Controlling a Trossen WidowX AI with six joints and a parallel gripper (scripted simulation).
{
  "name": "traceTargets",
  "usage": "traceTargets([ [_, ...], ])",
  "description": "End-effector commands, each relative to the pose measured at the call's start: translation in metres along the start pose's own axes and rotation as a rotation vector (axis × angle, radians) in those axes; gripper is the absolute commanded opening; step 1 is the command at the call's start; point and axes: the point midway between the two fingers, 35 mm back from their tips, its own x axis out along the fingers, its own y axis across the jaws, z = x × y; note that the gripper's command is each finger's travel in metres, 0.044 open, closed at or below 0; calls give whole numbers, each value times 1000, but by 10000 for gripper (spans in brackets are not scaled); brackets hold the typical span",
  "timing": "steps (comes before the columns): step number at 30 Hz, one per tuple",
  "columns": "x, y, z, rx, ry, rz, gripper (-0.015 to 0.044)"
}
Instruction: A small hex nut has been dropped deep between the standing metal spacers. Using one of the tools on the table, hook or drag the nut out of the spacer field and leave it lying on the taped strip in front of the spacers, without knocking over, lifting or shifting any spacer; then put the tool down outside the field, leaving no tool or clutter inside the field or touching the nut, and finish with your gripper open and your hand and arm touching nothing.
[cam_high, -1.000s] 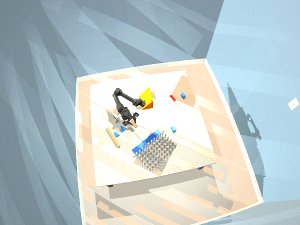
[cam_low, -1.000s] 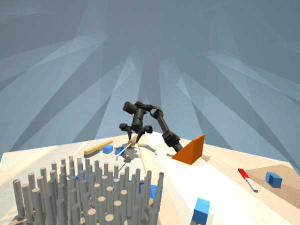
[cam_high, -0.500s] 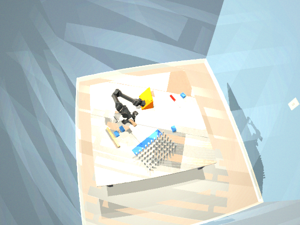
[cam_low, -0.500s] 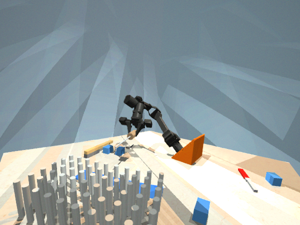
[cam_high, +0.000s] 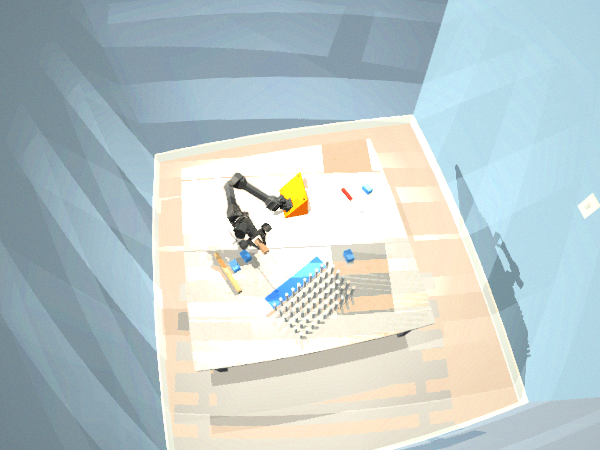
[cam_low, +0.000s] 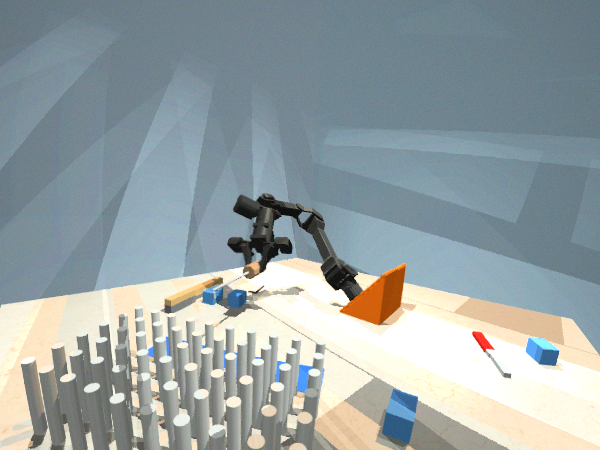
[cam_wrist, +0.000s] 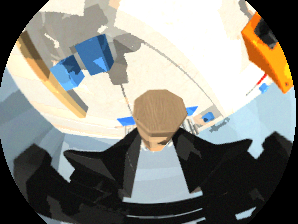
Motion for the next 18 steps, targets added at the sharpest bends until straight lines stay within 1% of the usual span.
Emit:
traceTargets([
  [1, -3, 10, 4, 35, 26, -2, 0],
  [18, -9, 46, 34, 190, 74, 4, 0],
])
